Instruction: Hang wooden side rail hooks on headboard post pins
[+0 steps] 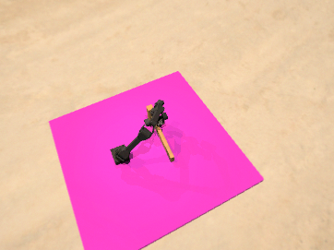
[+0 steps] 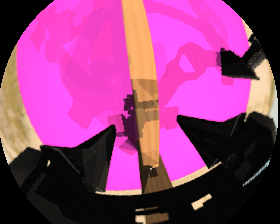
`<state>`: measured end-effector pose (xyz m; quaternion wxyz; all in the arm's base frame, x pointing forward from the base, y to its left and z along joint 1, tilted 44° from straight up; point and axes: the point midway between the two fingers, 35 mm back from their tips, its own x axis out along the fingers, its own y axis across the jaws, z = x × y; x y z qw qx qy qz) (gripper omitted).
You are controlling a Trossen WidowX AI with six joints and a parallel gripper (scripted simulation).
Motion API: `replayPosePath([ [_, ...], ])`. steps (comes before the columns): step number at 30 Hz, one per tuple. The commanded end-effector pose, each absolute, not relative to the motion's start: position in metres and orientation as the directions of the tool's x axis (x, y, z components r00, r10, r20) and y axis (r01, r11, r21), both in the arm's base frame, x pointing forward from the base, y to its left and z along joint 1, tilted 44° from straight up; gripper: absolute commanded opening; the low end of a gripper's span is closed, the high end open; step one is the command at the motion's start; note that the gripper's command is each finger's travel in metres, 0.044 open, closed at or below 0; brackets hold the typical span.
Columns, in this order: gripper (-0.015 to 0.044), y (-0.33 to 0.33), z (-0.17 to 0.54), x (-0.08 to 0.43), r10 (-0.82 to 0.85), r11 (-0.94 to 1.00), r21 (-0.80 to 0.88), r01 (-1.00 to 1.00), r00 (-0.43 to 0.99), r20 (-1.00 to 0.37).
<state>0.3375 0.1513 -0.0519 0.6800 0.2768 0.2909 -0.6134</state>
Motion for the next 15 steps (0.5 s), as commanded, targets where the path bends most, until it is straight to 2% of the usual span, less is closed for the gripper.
replayPosePath([
  [1,0.044,0.146,-0.0431,0.3398,-0.671,0.099,0.029,0.995,0.088,-0.736],
  [15,0.044,0.1474,-0.0461,0.3408,-0.67,0.089,0.03,0.996,0.082,-0.738],
])
